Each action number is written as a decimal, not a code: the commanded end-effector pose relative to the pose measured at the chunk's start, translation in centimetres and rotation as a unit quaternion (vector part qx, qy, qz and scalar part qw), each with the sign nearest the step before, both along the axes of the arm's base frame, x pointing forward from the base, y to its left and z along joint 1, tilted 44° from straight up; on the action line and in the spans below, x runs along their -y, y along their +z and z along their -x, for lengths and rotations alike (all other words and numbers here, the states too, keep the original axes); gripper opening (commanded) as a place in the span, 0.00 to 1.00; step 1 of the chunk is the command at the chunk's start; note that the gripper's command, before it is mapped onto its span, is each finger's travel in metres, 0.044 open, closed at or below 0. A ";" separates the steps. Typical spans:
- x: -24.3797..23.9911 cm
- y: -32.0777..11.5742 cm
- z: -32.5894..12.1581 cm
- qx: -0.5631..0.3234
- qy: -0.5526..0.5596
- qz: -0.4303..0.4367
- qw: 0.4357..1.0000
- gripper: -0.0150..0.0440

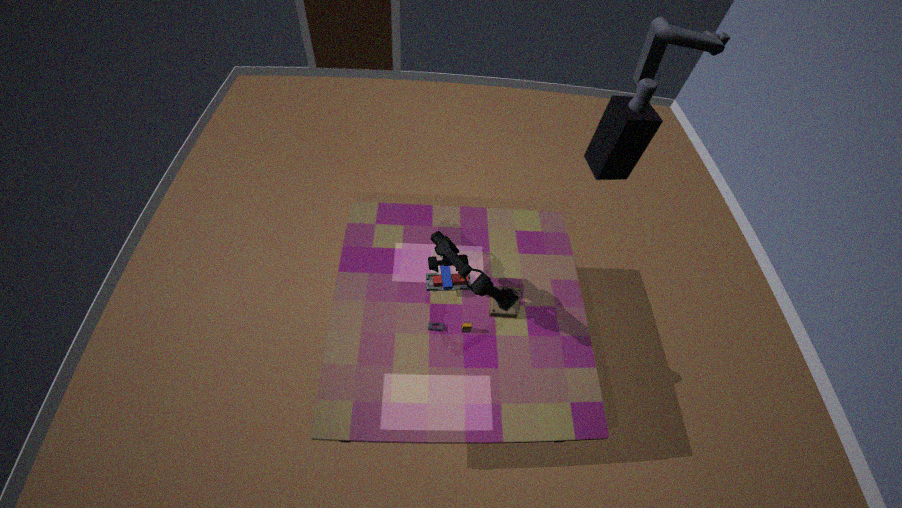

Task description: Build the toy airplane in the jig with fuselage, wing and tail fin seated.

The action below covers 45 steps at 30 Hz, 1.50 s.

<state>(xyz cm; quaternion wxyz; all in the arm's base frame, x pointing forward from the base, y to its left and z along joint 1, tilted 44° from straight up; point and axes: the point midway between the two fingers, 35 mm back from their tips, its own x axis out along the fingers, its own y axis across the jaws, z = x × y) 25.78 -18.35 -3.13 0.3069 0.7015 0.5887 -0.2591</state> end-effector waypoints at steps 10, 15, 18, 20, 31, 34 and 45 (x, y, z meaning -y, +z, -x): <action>2.2 2.0 0.3 0.084 0.086 0.029 0.992 1.00; 2.2 2.1 0.3 0.241 0.259 0.070 0.933 1.00; 2.3 2.2 0.2 0.328 0.355 0.094 0.870 1.00; 2.3 2.2 0.2 0.383 0.416 0.108 0.818 1.00; 2.4 2.3 0.2 0.445 0.485 0.124 0.743 1.00; 2.4 2.3 0.2 0.445 0.485 0.124 0.743 1.00; -6.0 11.5 0.3 0.439 0.485 0.127 0.745 1.00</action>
